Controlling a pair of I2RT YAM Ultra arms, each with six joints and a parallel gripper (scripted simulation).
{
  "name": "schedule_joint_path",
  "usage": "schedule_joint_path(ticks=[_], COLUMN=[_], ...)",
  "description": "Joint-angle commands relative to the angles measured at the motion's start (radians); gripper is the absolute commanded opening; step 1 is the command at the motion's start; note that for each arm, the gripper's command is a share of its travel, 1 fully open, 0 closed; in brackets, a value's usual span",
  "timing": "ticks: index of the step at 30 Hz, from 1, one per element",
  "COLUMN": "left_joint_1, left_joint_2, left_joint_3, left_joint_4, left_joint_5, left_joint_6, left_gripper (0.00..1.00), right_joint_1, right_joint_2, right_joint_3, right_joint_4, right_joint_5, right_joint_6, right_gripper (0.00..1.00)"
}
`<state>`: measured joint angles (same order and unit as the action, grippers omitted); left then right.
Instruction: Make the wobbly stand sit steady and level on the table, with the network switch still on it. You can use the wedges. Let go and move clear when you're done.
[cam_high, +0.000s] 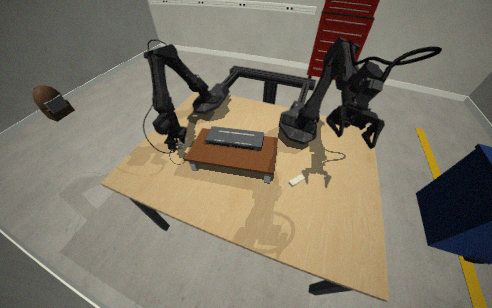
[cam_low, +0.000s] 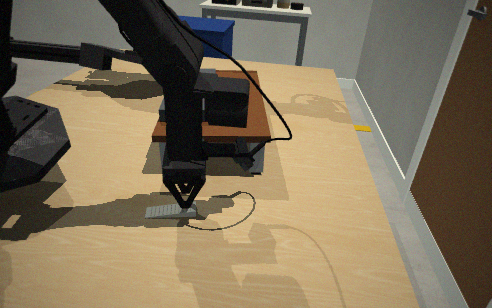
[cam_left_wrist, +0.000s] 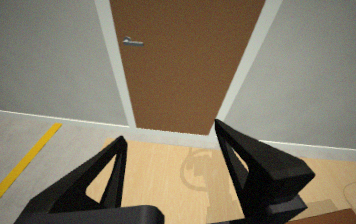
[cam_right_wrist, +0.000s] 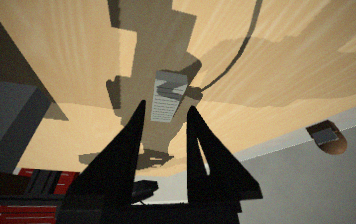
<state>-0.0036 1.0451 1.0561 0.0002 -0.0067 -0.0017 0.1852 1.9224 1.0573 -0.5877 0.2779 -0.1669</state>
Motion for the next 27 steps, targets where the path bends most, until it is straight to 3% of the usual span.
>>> schedule_joint_path(ticks=[1,21,22,27], left_joint_1=[-0.016,-0.016,-0.016,-0.016], left_joint_2=[-0.034,-0.034,-0.034,-0.034], left_joint_3=[0.032,0.032,0.032,0.032], left_joint_4=[0.006,0.006,0.006,0.006], left_joint_5=[0.013,0.013,0.013,0.013], left_joint_6=[0.007,0.007,0.007,0.007], left_gripper=[1.0,1.0,1.0,1.0], right_joint_1=[0.006,-0.016,-0.015,-0.015], right_joint_2=[0.021,0.058,0.054,0.054], right_joint_3=[-0.001,-0.013,-0.008,-0.008], right_joint_4=[0.026,0.105,0.113,0.104], right_joint_5=[-0.011,-0.012,-0.013,-0.013], right_joint_6=[-0.011,-0.025,-0.028,-0.028], right_gripper=[0.43,0.43,0.0,0.0])
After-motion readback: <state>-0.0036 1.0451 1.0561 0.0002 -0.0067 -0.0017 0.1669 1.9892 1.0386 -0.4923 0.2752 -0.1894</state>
